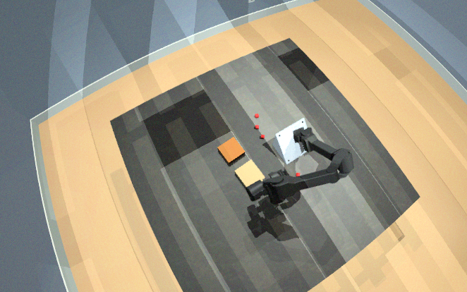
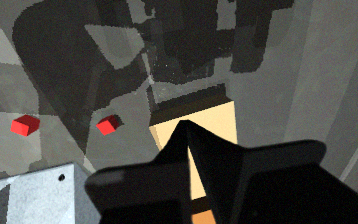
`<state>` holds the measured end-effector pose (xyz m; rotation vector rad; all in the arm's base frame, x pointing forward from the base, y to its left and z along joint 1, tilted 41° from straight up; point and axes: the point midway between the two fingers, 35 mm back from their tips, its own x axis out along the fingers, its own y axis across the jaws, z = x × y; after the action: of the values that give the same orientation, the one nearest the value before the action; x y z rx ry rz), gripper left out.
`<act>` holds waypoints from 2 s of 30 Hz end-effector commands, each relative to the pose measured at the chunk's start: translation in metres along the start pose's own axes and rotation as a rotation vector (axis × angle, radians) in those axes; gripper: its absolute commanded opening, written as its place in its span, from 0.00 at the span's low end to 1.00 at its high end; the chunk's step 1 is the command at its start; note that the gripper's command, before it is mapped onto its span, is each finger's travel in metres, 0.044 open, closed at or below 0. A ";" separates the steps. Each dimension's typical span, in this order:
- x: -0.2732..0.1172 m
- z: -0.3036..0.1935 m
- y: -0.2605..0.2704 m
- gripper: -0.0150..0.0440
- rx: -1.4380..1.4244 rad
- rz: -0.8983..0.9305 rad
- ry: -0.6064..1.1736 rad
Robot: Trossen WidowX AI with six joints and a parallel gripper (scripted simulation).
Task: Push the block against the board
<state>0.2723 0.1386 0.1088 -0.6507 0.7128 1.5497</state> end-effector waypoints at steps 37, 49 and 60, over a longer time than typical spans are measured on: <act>0.055 0.012 -0.009 0.25 -0.209 0.000 -0.013; 0.055 0.003 -0.011 0.25 -0.209 0.000 -0.012; 0.055 -0.005 -0.013 0.25 -0.209 0.000 -0.011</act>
<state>0.2796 0.1748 0.0669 -0.7931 0.5405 1.6414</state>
